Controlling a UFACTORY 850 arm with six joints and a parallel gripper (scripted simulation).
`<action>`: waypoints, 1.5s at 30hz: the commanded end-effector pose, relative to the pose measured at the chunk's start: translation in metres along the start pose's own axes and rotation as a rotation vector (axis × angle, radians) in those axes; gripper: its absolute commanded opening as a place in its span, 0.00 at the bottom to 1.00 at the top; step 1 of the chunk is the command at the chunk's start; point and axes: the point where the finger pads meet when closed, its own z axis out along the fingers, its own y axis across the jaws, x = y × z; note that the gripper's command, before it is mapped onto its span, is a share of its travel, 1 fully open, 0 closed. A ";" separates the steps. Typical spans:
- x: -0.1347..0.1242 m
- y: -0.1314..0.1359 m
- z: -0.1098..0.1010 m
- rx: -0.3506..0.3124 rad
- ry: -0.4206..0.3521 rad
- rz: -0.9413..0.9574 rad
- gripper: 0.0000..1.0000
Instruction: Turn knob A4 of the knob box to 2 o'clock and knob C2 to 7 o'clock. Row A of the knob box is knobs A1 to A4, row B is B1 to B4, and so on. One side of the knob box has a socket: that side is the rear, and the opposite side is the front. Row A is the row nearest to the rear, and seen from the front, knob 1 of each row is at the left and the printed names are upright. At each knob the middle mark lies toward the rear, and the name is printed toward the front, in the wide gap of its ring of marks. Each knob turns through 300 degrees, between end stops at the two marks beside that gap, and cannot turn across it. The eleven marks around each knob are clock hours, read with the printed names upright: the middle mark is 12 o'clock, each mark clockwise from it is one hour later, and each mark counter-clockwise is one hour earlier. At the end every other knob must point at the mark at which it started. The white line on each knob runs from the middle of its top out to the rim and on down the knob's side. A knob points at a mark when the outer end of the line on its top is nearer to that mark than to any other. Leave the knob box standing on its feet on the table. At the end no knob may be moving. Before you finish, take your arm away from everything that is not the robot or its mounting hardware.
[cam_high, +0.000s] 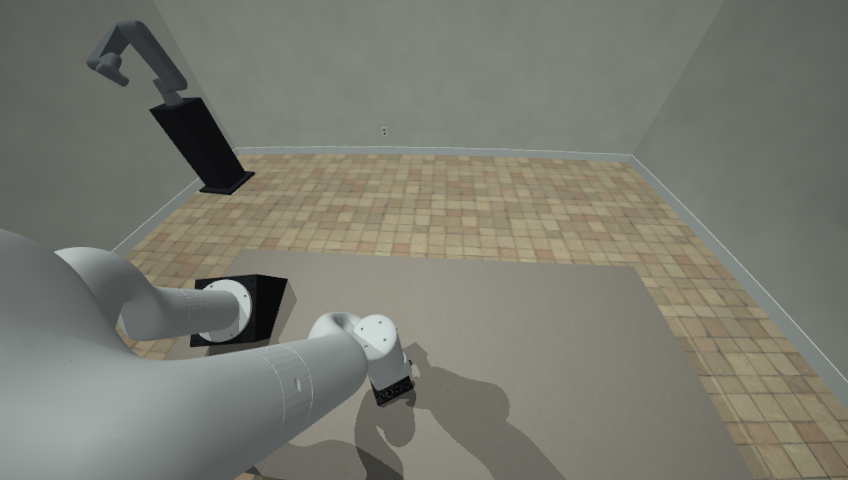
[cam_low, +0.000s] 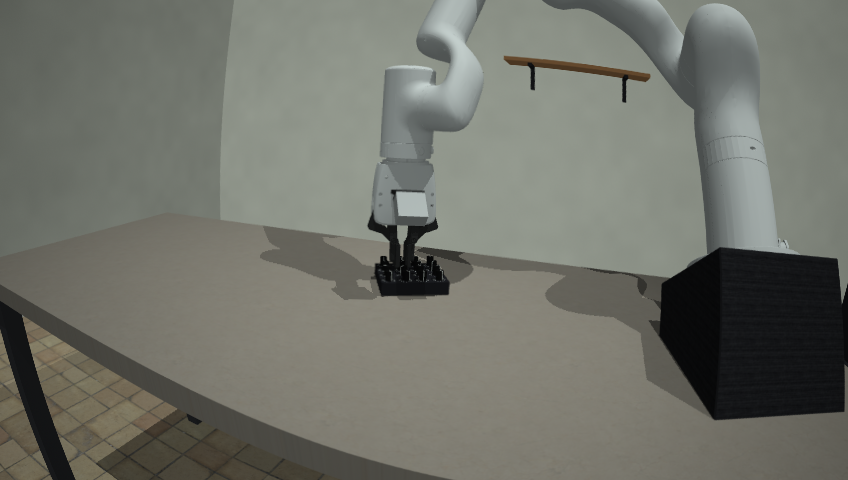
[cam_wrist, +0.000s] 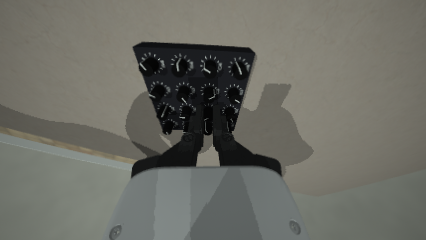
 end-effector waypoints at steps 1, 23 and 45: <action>0.000 0.001 -0.001 -0.001 0.000 -0.039 0.08; 0.000 0.001 -0.001 -0.001 0.000 -0.421 0.08; 0.000 0.001 -0.001 -0.001 0.000 -0.896 0.08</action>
